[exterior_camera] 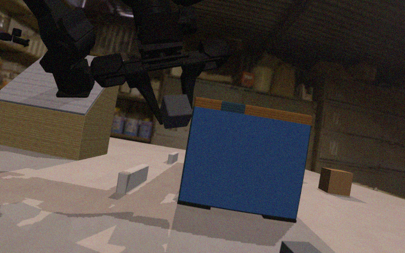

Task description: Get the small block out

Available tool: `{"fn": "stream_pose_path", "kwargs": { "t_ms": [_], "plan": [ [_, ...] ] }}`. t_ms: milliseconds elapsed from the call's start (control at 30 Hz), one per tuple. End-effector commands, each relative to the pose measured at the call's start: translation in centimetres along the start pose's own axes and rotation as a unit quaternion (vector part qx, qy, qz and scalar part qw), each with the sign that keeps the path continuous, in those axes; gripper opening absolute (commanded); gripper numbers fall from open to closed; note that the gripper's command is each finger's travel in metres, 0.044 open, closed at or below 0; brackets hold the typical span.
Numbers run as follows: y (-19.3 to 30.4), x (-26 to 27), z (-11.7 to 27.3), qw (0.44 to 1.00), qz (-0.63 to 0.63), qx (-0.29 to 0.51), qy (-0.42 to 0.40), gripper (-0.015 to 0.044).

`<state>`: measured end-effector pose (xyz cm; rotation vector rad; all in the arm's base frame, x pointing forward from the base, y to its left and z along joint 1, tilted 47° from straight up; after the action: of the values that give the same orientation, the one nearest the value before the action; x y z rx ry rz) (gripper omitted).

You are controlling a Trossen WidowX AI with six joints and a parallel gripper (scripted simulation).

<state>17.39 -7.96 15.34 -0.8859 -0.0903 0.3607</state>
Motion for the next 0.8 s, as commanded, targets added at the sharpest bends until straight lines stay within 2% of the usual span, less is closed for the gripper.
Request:
{"fn": "stream_pose_path", "kwargs": {
  "t_ms": [0, 467, 767],
  "plan": [
    [0.10, 0.22, 0.02, 0.997, 0.077, 0.011, 0.001, 0.0000],
    [0.41, -0.08, 0.36, 0.944, 0.328, 0.023, 0.015, 0.0000],
    [0.59, 0.36, 0.89, 0.868, 0.496, 0.022, 0.020, 0.0000]
  ]
}}
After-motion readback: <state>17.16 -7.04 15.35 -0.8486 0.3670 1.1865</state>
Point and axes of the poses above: the point midway between the two fingers, 35 mm back from their tips, its own z axis back along the fingers, its own x axis across the jaws, y = z × x, the point moved 9 cm from there along z, back along the fingers, and after that the axes turned 15 degrees about z, right-handed, at the moved point
